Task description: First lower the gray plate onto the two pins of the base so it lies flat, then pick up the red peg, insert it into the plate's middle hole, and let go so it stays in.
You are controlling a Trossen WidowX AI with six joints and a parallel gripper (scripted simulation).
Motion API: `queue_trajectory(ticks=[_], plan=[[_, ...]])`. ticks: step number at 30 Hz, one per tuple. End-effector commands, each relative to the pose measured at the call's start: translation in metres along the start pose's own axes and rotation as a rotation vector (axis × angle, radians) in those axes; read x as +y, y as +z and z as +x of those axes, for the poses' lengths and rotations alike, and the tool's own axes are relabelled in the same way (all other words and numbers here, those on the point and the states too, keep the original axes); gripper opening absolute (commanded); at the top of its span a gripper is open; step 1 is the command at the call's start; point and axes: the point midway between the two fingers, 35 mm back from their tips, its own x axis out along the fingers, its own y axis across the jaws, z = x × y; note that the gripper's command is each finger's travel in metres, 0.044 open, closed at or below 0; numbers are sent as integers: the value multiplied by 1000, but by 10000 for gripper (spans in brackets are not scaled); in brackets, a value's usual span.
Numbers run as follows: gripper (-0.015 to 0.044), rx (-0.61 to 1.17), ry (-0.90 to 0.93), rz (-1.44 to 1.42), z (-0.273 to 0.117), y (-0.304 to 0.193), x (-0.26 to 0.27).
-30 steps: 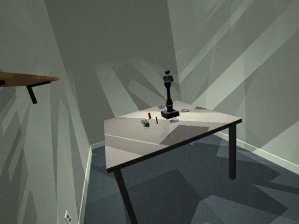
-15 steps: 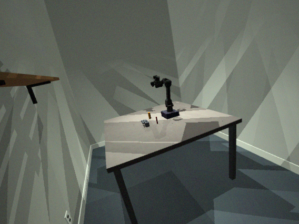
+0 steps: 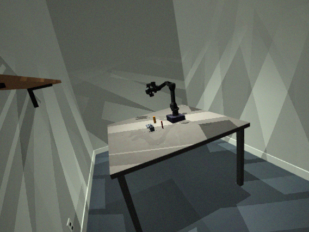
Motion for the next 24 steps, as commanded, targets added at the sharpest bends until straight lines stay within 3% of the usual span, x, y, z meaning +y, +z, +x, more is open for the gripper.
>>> queue_trajectory(ticks=[1, 11, 18, 24], plan=[[440, -148, 96, -7, -5, 65, 17], [440, -485, 411, -59, -68, 214, 74], [440, -697, 643, -178, -148, 296, 116], [440, -849, 776, -303, -220, 335, 142]])
